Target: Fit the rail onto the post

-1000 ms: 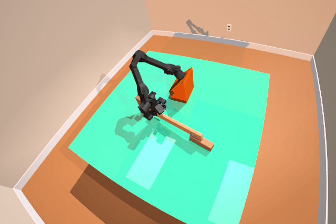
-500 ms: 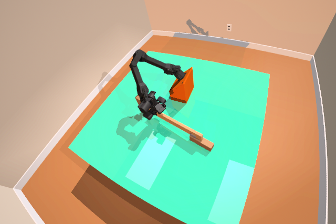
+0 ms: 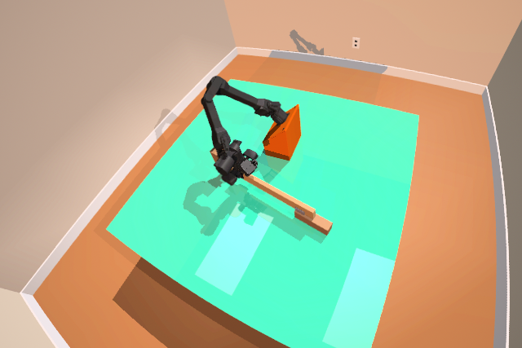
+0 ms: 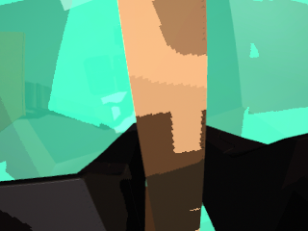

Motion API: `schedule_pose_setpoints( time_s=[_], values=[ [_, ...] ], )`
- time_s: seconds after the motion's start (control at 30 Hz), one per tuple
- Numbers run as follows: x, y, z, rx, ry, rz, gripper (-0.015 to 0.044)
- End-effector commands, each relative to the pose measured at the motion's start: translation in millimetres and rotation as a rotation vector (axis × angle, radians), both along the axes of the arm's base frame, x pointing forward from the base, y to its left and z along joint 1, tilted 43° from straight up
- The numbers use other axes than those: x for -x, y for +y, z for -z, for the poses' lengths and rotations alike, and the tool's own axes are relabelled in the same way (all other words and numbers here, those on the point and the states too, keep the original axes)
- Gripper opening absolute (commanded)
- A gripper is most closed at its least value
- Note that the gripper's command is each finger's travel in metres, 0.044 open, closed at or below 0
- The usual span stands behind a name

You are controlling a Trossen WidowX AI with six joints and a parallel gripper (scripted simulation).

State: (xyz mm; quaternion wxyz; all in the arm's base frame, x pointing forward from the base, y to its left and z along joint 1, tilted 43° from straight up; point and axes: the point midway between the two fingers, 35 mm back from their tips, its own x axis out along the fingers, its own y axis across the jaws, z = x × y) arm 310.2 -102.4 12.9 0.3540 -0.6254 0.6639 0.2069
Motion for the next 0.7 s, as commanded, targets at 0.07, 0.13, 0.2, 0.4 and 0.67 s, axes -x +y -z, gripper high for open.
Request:
schedule_pose_setpoints(
  time_s=[0.07,0.13,0.2,0.4,0.67],
  values=[
    [-2.4,5.0,-4.0,-0.004,-0.008,-0.006,0.0],
    [-2.4,5.6,-4.7,-0.004,-0.008,-0.006,0.0],
    [-2.3,6.3,-5.5,-0.004,-0.008,-0.006,0.0],
    [-2.2,8.4,-7.6,-0.004,-0.008,-0.006,0.0],
    [-2.2,6.2,-5.3,-0.004,-0.008,-0.006,0.0]
  ],
)
